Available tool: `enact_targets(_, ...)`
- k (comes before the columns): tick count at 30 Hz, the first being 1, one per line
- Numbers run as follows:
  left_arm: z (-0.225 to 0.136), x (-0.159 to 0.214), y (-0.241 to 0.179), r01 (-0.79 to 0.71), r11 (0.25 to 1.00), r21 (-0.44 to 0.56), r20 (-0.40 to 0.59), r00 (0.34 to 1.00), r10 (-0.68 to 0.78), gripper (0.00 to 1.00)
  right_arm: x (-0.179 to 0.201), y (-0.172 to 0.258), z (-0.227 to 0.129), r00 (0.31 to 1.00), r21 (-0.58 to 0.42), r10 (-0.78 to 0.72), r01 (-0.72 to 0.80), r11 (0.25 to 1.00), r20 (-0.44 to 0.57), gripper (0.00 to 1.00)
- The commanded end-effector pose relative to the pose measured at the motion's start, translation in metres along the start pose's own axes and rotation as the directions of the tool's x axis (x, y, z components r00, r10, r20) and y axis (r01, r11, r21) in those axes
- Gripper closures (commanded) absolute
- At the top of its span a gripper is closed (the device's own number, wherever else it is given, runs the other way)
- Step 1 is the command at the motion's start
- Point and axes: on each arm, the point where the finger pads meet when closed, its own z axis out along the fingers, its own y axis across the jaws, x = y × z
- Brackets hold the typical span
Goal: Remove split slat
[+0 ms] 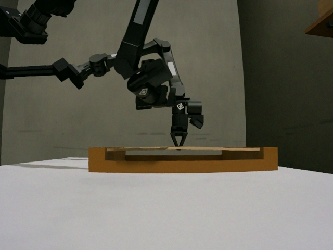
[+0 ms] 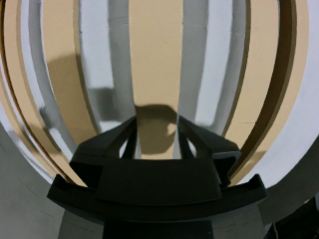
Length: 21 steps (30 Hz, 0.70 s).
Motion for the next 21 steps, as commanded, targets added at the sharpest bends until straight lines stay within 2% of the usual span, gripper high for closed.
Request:
enact_targets(1,0.000,-0.014,0.006,0.012,1.000,-0.001,0.026,1.000,-0.012,0.61,-0.006,0.013,0.000,1.000,-0.020,0.031,-0.031,0.999,0.003,0.00)
enact_targets(6,-0.002,-0.014,0.003,0.011,1.000,0.003,0.028,1.000,-0.011,0.71,-0.006,0.013,0.000,1.000,-0.020,0.031,-0.031,0.999,0.003,0.00)
enact_targets(7,-0.002,-0.014,0.003,0.011,1.000,0.003,0.028,1.000,-0.011,0.67,-0.006,0.013,0.000,1.000,-0.020,0.031,-0.031,0.999,0.003,0.00)
enact_targets(13,-0.046,-0.015,-0.008,0.010,1.000,0.018,0.036,0.999,-0.011,0.67,-0.006,0.013,0.000,1.000,-0.020,0.031,-0.031,0.999,0.003,0.00)
enact_targets(15,-0.046,-0.015,-0.008,0.010,1.000,0.018,0.036,0.999,-0.011,0.67,-0.006,0.013,0.000,1.000,-0.020,0.031,-0.031,0.999,0.003,0.00)
enact_targets(21,-0.080,-0.013,-0.007,0.010,1.000,0.018,0.035,0.999,-0.011,0.67,-0.006,0.013,0.000,1.000,-0.020,0.031,-0.031,0.999,0.003,0.00)
